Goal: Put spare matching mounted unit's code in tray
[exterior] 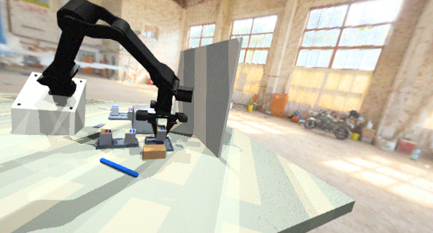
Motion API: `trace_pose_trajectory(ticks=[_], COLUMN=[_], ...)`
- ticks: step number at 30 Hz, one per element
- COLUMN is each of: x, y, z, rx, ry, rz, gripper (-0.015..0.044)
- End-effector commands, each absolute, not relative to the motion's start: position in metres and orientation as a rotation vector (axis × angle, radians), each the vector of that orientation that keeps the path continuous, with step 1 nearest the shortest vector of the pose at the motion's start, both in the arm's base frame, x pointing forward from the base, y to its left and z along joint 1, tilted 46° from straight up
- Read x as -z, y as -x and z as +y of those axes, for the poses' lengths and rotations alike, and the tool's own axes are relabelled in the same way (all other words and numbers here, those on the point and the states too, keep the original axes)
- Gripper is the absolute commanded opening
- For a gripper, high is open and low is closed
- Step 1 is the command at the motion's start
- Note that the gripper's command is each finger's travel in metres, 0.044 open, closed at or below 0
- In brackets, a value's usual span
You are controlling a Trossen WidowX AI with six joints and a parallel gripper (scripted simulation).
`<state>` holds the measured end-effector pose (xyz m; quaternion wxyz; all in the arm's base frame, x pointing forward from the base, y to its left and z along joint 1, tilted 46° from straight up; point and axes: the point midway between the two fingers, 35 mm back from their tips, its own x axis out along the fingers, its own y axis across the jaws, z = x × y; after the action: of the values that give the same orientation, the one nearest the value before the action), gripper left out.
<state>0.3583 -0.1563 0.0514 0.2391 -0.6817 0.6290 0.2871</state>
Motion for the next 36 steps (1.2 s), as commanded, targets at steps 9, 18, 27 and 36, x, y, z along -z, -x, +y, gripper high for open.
trace_pose_trajectory(ticks=[9,18,27,36], x=[-0.043,-0.046,-0.048,-0.119], y=[-0.356,-0.357,-0.357,-0.351], z=[-0.164,-0.163,-0.161,-0.085], rx=[-0.794,-0.784,-0.785,-0.798], ry=[1.872,1.868,1.868,1.869], rz=[1.721,1.725,1.724,1.717], gripper=[0.0000,0.0236,0.0440,0.0440])
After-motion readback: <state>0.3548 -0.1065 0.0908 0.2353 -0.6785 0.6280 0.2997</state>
